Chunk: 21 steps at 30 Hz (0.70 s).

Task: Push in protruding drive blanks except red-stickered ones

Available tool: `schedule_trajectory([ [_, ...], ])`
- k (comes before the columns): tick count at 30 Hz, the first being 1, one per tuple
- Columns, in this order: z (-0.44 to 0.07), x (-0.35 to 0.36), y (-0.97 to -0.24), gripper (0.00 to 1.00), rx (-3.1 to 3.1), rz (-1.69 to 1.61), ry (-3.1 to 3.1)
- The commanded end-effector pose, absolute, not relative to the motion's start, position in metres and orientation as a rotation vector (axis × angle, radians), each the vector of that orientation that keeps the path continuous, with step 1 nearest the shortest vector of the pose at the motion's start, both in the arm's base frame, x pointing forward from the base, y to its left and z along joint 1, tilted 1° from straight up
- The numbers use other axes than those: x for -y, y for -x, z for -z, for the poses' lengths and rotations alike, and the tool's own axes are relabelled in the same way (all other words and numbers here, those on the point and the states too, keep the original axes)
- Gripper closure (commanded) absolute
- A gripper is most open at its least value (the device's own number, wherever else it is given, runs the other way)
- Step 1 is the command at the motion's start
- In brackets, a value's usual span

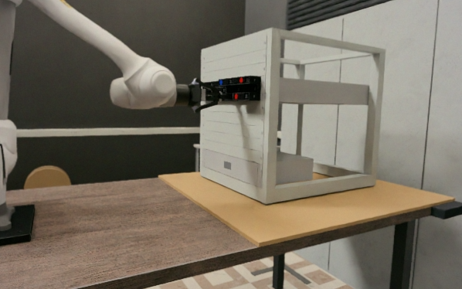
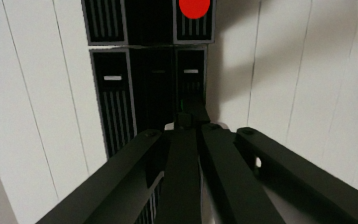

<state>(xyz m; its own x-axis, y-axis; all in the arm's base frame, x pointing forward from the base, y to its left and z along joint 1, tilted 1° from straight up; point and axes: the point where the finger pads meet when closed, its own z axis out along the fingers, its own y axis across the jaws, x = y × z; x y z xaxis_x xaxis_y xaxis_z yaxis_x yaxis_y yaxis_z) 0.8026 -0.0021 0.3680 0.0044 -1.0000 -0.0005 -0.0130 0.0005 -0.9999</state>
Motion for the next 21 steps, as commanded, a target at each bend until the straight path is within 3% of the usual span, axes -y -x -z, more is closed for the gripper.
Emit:
schedule_trajectory([
  [1, -0.369, 0.002, -0.803, 0.90, -1.214, 1.200, 1.220],
  [21, -0.369, 0.002, -0.786, 0.90, -1.214, 1.200, 1.220],
])
